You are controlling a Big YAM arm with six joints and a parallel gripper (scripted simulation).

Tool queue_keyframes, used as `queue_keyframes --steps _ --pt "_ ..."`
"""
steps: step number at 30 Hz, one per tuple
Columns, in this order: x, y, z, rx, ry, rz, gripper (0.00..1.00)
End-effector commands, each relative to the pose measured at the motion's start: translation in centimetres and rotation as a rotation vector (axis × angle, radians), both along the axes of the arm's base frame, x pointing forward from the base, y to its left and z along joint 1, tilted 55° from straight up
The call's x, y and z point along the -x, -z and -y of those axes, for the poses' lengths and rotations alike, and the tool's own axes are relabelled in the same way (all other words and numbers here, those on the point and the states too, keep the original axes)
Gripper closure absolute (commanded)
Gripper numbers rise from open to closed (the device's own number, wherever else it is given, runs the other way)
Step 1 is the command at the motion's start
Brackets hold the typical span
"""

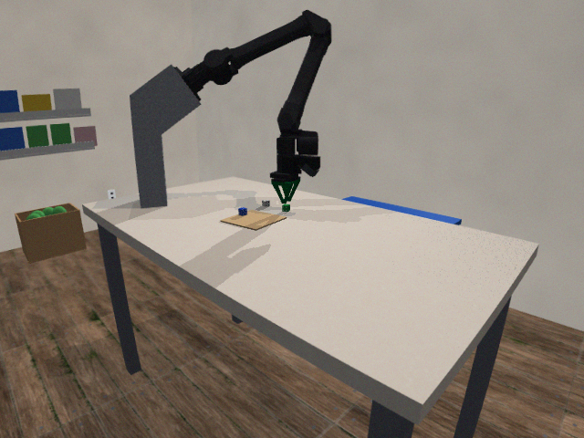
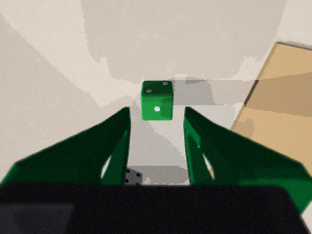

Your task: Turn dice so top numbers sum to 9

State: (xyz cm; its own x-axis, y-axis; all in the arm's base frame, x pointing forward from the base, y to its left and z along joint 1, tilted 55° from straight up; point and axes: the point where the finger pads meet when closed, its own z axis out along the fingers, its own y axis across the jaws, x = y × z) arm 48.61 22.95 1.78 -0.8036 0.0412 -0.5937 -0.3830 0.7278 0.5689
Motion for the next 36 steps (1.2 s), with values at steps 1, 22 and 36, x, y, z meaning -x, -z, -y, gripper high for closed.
queue_keyframes --steps 1,22,36 --pt "0.2 -0.7 -0.5 -0.005 -0.004 0.006 0.66" --pt "0.2 -0.7 -0.5 -0.005 -0.004 0.006 0.66" --pt "-0.6 0.6 -1.3 -0.006 -0.001 0.003 0.66"
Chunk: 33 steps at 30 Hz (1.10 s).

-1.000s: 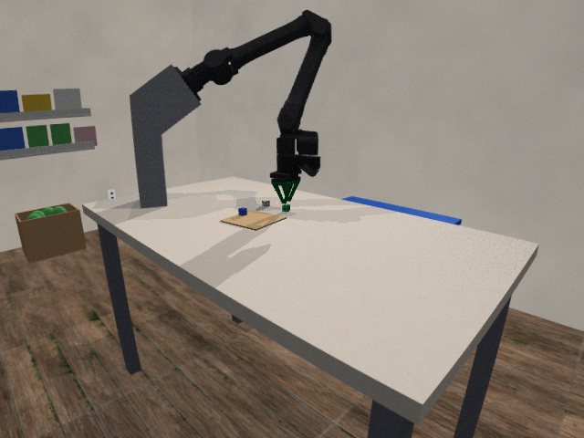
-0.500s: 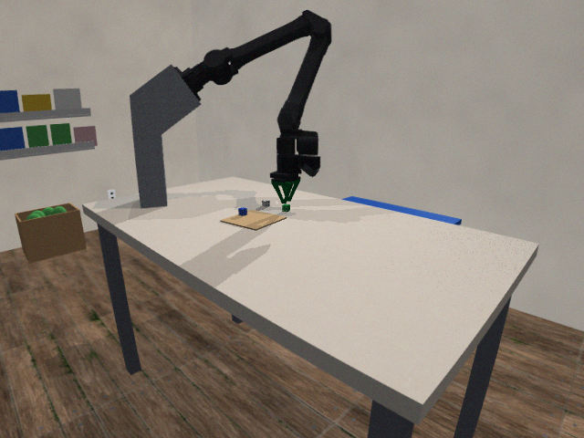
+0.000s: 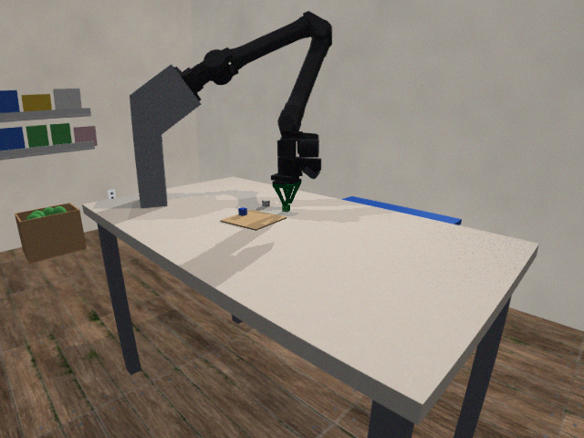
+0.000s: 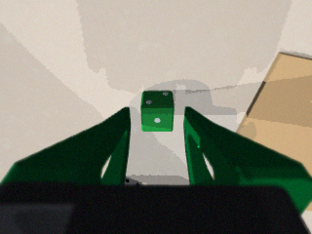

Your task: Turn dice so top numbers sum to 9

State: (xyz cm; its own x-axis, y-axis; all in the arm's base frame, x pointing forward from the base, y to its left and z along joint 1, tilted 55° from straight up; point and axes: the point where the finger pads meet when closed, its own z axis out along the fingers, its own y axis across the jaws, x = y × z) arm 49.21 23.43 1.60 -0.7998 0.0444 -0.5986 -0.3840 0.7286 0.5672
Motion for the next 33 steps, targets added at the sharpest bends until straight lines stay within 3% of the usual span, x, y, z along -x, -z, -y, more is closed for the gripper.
queue_keyframes --steps 1,15,33 --pt "0.0 0.5 -0.9 -0.005 -0.004 -0.003 0.66" --pt "-0.3 1.6 -1.8 -0.001 -0.007 -0.014 0.66" --pt "-0.3 1.3 -1.7 -0.001 -0.005 -0.009 0.66"
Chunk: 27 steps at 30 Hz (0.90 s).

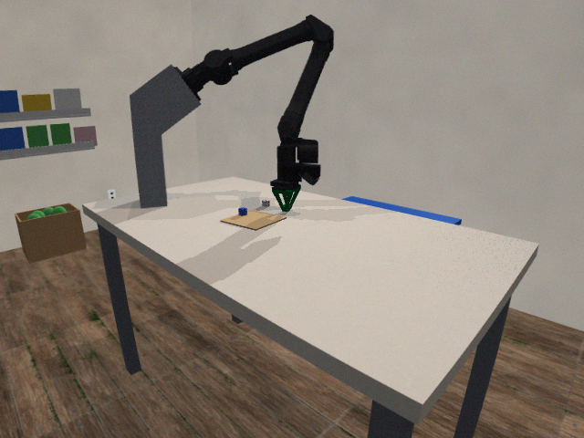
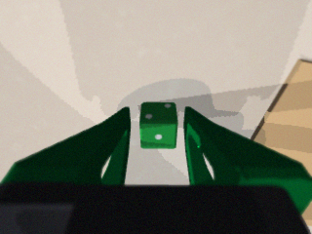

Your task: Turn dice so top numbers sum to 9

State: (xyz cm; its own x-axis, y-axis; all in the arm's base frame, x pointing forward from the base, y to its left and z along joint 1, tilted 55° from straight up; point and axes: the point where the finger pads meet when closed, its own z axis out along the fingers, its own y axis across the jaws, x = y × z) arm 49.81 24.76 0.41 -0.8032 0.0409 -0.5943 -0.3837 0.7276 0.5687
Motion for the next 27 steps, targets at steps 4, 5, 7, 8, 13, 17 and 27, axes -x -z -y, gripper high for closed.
queue_keyframes --steps 4,5,7,8,13,17,27 --pt "0.34 0.10 -0.33 -0.002 -0.001 -0.003 0.66" --pt "0.34 0.10 -0.33 -0.002 -0.001 -0.003 0.66" --pt "0.34 0.10 -0.33 -0.002 -0.001 -0.003 0.66" --pt "0.34 0.10 -0.33 -0.002 -0.001 -0.003 0.66" --pt "0.34 0.10 -0.33 -0.002 -0.001 -0.003 0.66" --pt "0.34 0.10 -0.33 -0.002 -0.001 -0.003 0.66" --pt "0.34 0.10 -0.33 -0.002 -0.001 -0.003 0.85"
